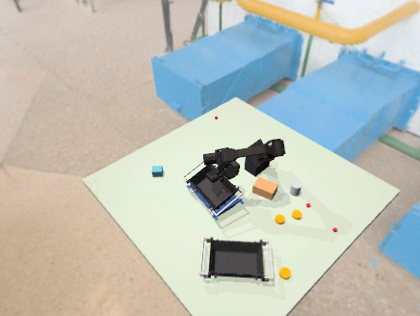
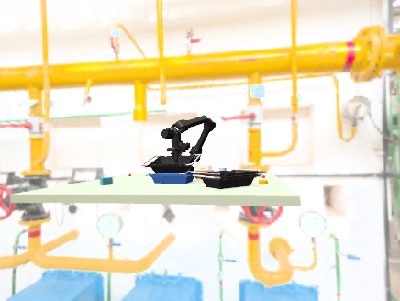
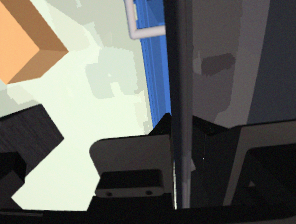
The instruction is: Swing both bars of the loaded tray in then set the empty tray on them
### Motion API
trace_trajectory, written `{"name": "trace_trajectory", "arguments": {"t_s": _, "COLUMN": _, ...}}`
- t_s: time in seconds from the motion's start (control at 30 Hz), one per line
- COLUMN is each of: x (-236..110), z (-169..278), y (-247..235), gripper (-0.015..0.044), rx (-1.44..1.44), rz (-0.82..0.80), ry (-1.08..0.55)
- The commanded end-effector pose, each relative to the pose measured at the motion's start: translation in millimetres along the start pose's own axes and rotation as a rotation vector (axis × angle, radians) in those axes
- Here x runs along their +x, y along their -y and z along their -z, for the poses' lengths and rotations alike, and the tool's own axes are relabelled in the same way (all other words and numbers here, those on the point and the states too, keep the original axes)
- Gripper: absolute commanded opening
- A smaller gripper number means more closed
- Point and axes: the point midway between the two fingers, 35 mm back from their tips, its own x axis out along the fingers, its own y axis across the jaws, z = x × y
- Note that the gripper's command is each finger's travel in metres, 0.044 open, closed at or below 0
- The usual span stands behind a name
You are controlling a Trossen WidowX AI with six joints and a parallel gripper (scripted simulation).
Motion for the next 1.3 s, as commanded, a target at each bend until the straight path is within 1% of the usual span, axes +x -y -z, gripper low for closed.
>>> {"name": "trace_trajectory", "arguments": {"t_s": 0.0, "x": 7.1, "z": -1.9, "y": -4.1, "gripper": 0.0, "rx": -0.002, "rz": -0.018, "ry": 0.0}}
{"name": "trace_trajectory", "arguments": {"t_s": 1.27, "x": 28.2, "z": -2.1, "y": -12.4, "gripper": 0.0, "rx": -0.002, "rz": -0.018, "ry": 0.001}}
